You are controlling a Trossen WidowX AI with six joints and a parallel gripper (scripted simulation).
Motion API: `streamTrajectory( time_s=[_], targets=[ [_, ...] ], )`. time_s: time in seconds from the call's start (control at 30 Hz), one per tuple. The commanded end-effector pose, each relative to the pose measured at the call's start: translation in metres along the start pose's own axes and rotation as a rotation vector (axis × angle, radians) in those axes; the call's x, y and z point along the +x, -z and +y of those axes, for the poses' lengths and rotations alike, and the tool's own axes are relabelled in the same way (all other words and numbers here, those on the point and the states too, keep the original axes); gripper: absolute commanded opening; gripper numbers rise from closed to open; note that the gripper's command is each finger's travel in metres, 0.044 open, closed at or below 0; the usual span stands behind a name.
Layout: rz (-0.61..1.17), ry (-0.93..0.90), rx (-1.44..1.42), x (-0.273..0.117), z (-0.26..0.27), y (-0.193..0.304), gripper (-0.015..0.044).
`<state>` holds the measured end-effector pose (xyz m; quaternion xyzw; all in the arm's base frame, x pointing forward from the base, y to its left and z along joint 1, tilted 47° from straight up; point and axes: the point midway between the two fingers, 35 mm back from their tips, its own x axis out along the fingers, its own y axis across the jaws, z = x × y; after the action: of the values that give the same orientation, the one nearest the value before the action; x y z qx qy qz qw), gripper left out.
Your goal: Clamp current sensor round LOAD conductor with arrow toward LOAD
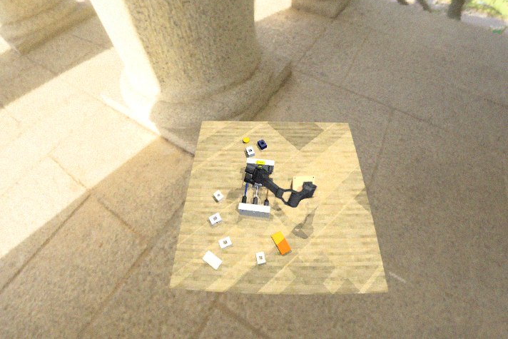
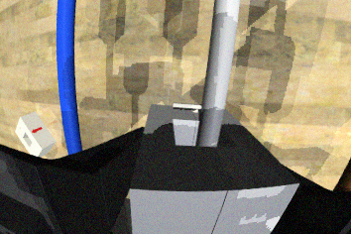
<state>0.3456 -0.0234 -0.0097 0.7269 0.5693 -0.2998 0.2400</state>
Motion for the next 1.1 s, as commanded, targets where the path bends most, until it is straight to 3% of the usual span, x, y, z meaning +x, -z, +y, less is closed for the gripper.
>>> streamTrajectory(
  time_s=[0.0,0.3,0.57,1.07],
  targets=[
    [0.0,0.068,-0.006,-0.0008,-0.0003,0.0001,0.0],
    [-0.002,0.085,-0.006,-0.0006,0.0001,-0.0001,0.0],
    [-0.008,0.305,-0.011,0.0002,0.0021,0.0006,0.0],
    [-0.007,0.31,-0.011,0.0037,0.0012,0.0009,0.0]
  ],
)
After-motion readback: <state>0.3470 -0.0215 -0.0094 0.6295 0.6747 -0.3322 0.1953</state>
